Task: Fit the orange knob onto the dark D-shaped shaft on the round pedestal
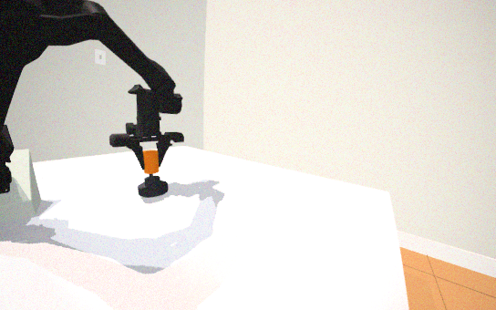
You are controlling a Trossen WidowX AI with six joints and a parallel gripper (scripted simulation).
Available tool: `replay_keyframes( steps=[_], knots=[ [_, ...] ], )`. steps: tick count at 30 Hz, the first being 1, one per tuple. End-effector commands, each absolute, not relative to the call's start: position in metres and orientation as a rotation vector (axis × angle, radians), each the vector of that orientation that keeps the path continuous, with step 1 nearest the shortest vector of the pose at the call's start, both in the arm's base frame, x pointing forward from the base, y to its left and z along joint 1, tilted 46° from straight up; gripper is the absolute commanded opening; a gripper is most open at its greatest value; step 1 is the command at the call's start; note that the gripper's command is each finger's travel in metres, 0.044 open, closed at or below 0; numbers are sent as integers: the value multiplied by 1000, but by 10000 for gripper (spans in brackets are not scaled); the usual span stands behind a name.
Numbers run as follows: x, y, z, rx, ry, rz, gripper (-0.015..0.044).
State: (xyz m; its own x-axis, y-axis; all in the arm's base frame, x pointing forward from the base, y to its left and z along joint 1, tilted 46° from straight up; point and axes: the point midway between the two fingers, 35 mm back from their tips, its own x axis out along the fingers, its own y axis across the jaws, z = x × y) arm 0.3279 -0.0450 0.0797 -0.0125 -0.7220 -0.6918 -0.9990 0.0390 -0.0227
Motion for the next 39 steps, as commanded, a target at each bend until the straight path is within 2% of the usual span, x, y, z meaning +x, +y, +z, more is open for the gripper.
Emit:
replay_keyframes(
  steps=[1, 12, 19, 39],
  knots=[
    [330, -45, 80, -1743, 1782, 671, 0],
    [329, -42, 83, -1749, 1781, 680, 0],
    [325, -41, 84, -1878, 1764, 886, 0],
    [325, -44, 82, -1878, 1764, 885, 0]
  ],
)
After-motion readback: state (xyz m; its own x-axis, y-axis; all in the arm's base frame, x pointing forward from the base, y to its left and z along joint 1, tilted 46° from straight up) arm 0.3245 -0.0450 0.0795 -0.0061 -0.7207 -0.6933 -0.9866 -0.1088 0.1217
